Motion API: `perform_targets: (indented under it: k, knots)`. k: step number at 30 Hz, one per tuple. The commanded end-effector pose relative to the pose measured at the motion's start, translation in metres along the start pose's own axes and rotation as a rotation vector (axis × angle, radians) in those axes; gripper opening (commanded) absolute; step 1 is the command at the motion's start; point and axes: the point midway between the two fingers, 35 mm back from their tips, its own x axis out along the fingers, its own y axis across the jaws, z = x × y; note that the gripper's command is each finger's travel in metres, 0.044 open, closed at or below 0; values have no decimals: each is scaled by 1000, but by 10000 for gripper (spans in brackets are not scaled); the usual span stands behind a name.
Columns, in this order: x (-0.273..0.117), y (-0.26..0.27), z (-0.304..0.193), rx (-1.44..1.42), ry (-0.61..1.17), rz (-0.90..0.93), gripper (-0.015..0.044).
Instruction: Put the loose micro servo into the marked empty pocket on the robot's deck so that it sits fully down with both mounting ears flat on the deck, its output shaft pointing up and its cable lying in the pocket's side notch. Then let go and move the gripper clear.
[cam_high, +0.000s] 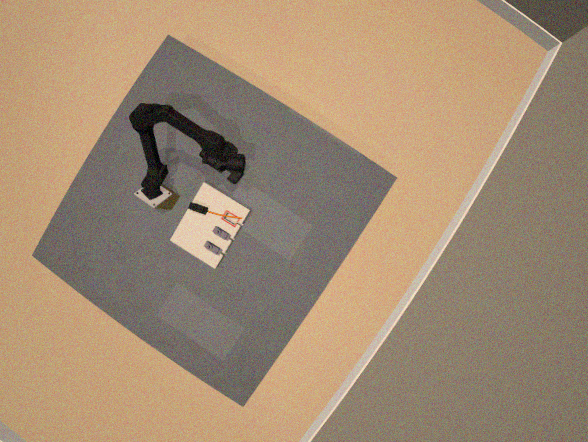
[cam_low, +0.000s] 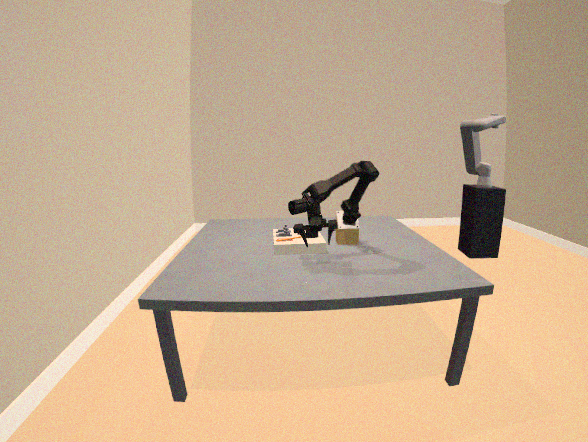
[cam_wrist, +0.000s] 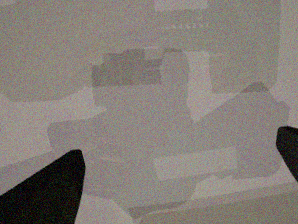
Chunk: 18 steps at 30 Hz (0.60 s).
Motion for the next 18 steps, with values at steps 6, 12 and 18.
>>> perform_targets:
  k: [6,12,18]
  knots:
    - [-18,-29,-53,306,33,-58,440]
    - [-33,-41,-90,507,41,-91,440]
    - [-47,-46,-125,711,34,-112,440]
